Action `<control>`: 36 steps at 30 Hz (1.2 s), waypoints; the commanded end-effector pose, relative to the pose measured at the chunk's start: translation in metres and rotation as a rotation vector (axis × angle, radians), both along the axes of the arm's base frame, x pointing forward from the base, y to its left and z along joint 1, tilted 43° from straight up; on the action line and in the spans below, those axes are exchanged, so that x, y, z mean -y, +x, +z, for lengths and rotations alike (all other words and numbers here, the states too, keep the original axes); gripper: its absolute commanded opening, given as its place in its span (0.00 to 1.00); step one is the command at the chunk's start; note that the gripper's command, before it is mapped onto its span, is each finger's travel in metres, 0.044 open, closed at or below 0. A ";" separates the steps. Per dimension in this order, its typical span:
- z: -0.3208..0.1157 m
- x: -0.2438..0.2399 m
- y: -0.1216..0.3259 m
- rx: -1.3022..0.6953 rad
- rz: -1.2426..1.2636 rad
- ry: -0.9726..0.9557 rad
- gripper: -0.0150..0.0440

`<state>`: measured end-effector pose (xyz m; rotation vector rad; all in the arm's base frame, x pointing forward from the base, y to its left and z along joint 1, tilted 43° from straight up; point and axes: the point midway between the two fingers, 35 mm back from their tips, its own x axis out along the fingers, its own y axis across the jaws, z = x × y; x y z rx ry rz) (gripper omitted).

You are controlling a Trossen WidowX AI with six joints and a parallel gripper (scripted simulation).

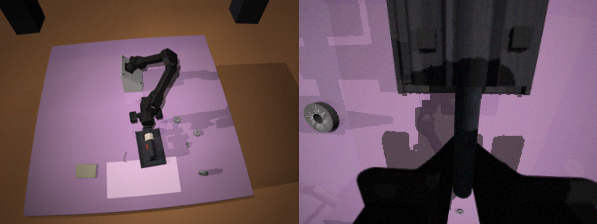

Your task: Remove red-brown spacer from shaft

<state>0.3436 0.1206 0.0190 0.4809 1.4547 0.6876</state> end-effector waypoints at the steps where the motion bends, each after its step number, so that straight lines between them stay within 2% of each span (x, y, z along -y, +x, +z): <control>1: 0.002 0.001 0.005 0.014 -0.006 0.000 0.25; 36: 0.002 0.000 0.009 0.014 -0.006 0.000 0.25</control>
